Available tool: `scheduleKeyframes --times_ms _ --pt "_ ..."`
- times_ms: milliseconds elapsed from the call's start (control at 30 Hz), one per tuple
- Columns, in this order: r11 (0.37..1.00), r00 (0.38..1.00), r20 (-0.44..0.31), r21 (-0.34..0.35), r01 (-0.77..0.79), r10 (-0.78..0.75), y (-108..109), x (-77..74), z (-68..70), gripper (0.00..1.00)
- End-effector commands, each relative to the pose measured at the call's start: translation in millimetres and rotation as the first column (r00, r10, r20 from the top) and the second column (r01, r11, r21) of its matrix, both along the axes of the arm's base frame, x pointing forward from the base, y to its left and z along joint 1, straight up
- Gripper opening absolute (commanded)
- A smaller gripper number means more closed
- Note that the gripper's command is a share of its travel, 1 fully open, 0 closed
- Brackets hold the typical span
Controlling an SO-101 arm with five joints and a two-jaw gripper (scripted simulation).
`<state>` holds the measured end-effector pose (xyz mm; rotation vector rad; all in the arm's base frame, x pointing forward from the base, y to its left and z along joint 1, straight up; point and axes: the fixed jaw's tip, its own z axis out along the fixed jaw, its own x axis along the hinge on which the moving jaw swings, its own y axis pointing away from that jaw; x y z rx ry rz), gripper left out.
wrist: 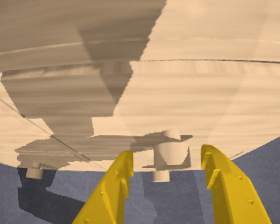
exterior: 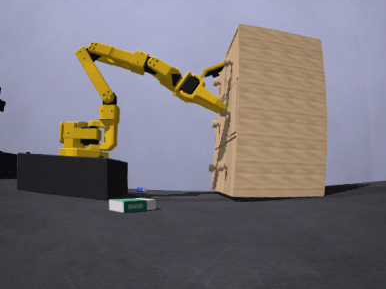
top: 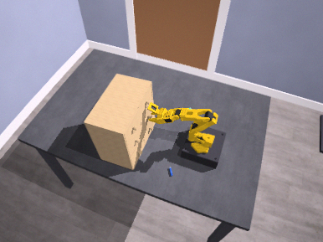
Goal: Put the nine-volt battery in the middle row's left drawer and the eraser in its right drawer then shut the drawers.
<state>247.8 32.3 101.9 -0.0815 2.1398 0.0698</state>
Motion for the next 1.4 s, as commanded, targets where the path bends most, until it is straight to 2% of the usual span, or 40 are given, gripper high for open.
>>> scheduleKeyframes --times_ms 0,1367 --pt "1.0 0.999 -0.043 -0.006 0.011 -0.012 -3.2 2.3 -9.1 0.21" --pt "1.0 0.999 -0.038 -0.006 0.016 -0.016 -4.1 7.9 -5.0 0.21"
